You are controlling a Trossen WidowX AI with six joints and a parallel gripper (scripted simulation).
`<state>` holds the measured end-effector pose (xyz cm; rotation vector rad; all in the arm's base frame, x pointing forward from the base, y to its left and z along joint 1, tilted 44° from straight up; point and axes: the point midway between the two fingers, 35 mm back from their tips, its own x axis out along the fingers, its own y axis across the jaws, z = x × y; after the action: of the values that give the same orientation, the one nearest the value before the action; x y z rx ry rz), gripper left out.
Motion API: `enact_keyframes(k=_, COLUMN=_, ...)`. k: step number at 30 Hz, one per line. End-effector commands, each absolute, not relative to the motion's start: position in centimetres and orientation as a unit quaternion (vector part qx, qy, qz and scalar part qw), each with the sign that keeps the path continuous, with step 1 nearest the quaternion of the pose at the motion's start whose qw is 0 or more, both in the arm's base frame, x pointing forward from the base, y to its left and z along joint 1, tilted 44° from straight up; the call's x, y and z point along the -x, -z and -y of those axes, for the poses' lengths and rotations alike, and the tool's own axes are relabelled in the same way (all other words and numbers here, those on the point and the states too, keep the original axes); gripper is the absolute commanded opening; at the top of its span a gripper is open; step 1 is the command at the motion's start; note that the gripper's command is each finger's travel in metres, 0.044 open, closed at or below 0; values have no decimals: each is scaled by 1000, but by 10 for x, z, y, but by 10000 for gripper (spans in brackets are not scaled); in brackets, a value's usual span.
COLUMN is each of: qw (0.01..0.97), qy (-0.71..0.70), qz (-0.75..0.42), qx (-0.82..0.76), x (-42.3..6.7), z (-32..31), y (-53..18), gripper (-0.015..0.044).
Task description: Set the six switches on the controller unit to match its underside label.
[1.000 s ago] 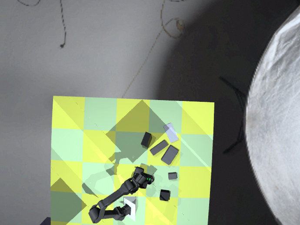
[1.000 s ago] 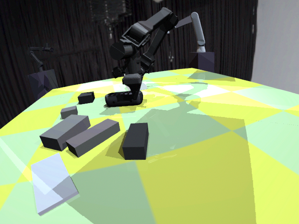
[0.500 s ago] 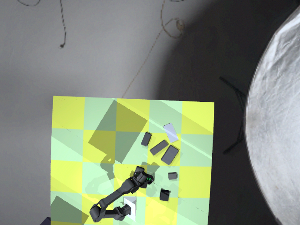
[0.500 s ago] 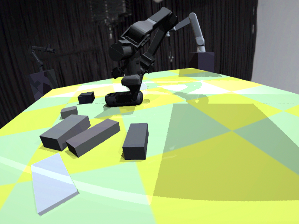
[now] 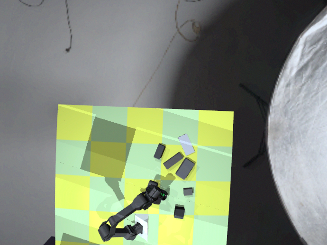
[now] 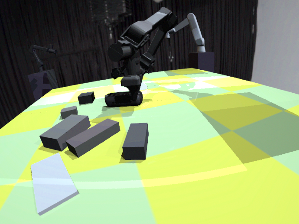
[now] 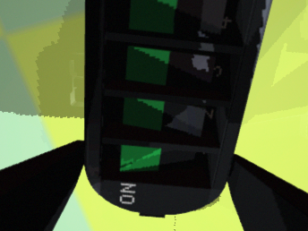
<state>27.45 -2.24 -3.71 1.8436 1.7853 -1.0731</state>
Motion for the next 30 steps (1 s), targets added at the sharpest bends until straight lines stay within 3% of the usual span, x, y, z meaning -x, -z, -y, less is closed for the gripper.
enact_keyframes(k=1, qw=193, qy=372, qz=-627, qx=-657, x=-284, z=26, y=39, gripper=0)
enact_keyframes(k=29, qw=193, qy=372, qz=-626, qx=-657, x=-295, z=29, y=42, gripper=0)
enact_keyframes(k=30, qw=185, qy=378, qz=-629, qx=-654, x=-290, z=27, y=43, gripper=26)
